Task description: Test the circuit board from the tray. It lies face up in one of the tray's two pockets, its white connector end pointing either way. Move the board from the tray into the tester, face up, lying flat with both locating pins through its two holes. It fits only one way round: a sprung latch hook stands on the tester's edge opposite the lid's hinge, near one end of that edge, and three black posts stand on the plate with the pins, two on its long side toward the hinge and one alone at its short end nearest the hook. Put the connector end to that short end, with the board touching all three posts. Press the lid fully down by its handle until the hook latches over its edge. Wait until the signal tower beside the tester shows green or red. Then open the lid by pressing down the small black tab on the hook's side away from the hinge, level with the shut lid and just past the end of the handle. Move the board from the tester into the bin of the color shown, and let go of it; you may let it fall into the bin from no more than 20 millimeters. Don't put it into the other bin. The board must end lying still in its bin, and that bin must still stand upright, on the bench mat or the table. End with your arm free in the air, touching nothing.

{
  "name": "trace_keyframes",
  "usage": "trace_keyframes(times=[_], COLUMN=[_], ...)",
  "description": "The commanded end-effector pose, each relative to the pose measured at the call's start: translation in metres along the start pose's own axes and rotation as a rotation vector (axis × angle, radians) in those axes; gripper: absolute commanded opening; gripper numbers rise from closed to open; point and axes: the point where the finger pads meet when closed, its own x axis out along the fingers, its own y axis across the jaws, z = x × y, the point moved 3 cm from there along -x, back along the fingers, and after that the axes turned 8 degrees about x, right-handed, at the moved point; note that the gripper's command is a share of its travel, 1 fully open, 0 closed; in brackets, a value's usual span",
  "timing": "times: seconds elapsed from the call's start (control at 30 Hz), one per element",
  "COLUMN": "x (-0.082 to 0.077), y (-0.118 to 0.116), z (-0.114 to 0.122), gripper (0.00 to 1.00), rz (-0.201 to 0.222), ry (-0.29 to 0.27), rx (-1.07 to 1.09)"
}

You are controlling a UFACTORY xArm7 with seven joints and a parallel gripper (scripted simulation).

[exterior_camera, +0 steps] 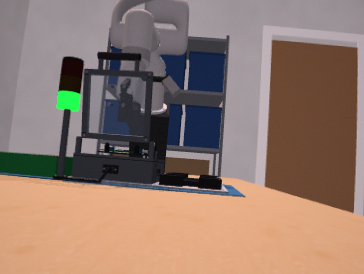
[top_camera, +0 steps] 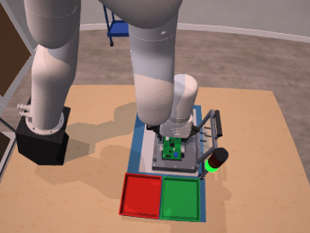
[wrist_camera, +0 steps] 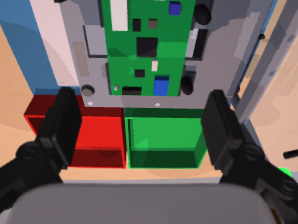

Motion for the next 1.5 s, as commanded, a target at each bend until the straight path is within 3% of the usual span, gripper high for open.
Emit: trace_keyframes(times=[0.0,0.47,1.17,1.47], x=[0.005,0.015,0.017,0.032], y=[0.003,0.003,0.003,0.003], z=[-0.001,-0.001,-0.001,-0.001], gripper=[1.0,1.0,1.0,1.0], rz=[0.003,0.004,0.004,0.004], ry=[0.006,0.006,0.006,0.006], rx=[0.001,0.001,0.001,0.001])
